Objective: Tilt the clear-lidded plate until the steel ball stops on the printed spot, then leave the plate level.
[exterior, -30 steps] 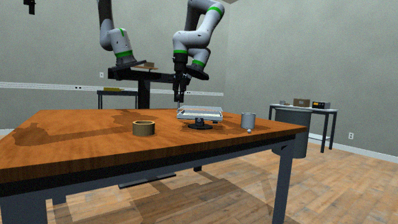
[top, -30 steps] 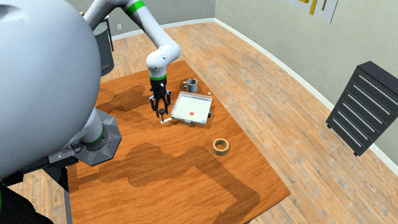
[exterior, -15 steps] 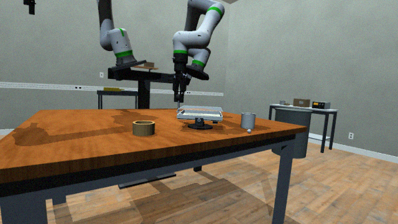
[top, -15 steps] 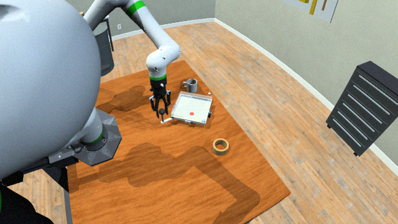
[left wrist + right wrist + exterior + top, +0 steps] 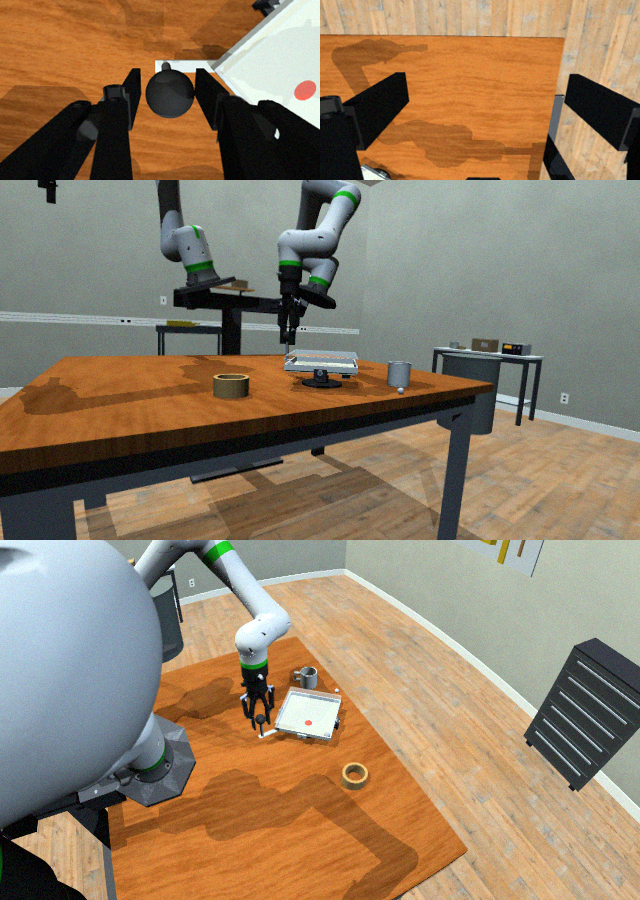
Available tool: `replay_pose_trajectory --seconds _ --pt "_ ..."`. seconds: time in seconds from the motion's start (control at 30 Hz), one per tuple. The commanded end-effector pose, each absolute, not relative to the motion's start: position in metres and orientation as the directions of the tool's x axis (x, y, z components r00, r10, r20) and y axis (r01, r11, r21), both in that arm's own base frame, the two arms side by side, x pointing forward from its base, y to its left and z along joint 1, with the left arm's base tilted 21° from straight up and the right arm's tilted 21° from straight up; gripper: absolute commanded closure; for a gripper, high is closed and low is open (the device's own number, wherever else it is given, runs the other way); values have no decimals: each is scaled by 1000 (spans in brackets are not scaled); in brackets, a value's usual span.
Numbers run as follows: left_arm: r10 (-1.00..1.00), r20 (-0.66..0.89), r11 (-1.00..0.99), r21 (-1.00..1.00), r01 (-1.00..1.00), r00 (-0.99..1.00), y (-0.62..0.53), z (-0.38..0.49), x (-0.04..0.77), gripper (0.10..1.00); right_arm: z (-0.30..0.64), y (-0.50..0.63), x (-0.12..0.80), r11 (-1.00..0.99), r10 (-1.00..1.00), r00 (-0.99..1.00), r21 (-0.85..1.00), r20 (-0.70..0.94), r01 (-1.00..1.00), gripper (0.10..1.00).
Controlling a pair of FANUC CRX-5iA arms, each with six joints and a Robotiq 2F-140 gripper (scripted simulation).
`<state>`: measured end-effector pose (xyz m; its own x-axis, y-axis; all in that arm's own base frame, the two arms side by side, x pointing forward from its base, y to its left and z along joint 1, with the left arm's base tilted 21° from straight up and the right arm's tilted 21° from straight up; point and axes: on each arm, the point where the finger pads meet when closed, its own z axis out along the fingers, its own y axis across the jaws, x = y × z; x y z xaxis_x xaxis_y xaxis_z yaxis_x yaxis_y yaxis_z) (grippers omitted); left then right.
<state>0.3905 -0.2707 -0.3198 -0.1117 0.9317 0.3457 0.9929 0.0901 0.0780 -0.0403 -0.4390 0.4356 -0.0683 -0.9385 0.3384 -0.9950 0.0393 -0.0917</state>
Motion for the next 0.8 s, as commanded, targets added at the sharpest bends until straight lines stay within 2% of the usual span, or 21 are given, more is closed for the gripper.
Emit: replay_pose_trajectory --seconds 0.0,0.33,0.37,0.77 --pt "932 344 90 79 993 -112 -272 -319 391 674 436 -439 -41 39 -938 -68 -92 340 -995 98" --pt "932 344 90 79 993 -112 -272 -319 391 674 436 -439 -41 39 -938 -68 -92 340 -995 98" --pt "932 344 90 79 993 -112 -272 -319 391 999 436 -439 -41 39 -938 -68 -92 340 -995 98" --pt "932 344 90 79 993 -112 -272 -319 391 999 436 -439 -41 39 -938 -68 -92 340 -995 98"
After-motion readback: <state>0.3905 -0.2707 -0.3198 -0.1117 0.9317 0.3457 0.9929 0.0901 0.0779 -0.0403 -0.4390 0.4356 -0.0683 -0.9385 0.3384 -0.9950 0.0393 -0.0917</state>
